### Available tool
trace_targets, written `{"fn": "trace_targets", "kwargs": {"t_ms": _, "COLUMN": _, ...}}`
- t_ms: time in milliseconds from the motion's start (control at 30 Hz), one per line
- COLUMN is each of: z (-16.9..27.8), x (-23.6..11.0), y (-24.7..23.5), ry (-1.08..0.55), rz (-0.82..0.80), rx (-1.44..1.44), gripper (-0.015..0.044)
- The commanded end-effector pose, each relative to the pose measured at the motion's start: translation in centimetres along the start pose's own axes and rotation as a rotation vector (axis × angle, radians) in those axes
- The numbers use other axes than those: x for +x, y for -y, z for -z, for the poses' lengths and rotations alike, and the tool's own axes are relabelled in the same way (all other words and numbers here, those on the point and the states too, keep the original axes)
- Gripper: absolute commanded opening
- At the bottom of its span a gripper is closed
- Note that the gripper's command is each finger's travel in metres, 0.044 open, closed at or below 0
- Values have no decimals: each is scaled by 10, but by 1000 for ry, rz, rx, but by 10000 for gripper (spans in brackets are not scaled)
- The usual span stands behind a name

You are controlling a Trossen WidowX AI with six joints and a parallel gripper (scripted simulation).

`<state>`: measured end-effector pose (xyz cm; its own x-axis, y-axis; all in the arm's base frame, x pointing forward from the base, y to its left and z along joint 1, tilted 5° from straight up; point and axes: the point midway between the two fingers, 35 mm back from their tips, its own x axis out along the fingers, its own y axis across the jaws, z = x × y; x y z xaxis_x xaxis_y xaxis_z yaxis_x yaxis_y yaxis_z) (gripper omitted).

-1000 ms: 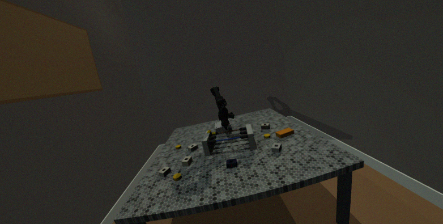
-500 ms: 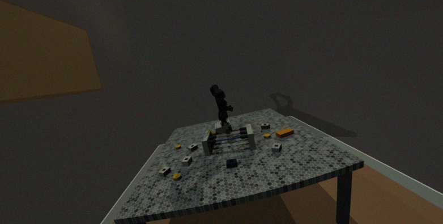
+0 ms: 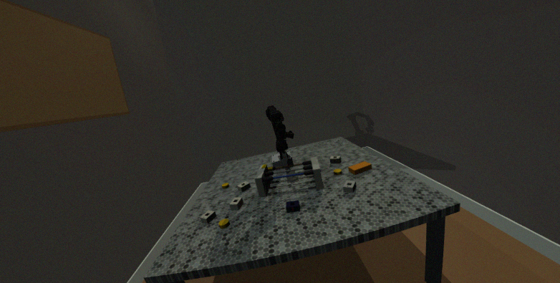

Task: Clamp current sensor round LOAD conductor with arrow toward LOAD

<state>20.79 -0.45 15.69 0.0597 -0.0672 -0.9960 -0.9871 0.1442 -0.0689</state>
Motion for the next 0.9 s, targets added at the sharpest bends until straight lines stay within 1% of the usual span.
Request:
{"fn": "trace_targets", "kwargs": {"t_ms": 0, "z": 2, "x": 0, "y": 21, "ry": 5, "rz": 10, "rx": 37, "gripper": 0}}
{"fn": "trace_targets", "kwargs": {"t_ms": 233, "z": 7, "x": 6, "y": 50, "ry": 5, "rz": 12, "rx": 82, "gripper": 0}}
{"fn": "trace_targets", "kwargs": {"t_ms": 433, "z": 7, "x": 10, "y": 51, "ry": 5, "rz": 13, "rx": 83, "gripper": 0}}
{"fn": "trace_targets", "kwargs": {"t_ms": 867, "z": 7, "x": 31, "y": 53, "ry": 4, "rz": 13, "rx": 83, "gripper": 0}}
